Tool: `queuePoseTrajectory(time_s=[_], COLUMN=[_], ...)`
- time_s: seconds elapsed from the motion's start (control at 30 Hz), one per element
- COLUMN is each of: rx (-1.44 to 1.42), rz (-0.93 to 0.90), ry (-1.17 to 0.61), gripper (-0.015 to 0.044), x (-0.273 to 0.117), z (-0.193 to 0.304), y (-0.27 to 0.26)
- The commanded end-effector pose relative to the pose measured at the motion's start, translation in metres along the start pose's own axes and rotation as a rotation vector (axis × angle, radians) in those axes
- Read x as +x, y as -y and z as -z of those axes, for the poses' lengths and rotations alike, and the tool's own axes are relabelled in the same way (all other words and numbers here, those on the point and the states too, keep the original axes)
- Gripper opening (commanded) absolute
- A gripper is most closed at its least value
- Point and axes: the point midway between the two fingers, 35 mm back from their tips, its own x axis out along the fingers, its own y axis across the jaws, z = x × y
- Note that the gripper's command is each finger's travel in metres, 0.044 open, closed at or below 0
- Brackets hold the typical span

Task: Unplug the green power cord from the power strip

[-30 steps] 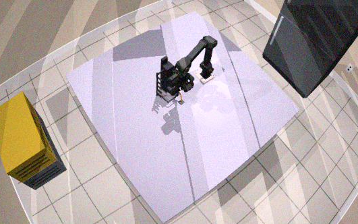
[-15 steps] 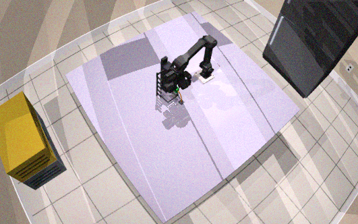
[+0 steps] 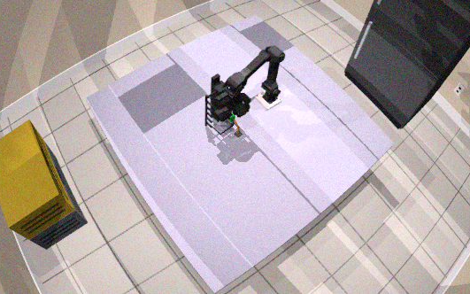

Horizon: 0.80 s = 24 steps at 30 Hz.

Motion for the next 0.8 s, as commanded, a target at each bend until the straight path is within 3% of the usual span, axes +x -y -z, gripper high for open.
queuePoseTrajectory(time_s=[0.0,0.1,0.23,0.5,0.77], rx=[-0.004,-0.004,0.000,0.000,0.000], rz=[-0.005,-0.005,-0.002,-0.002,-0.003], ry=[-0.003,-0.003,0.000,0.000,0.001], gripper=[0.0160,0.0160,0.0055,0.0002,0.0000], x=[0.0056,0.0056,0.0028,0.0028,0.0028], z=[0.0006,0.0006,0.0001,0.0001,-0.0086], y=[-0.0011,-0.0011,-0.0005,-0.0005,0.0006])
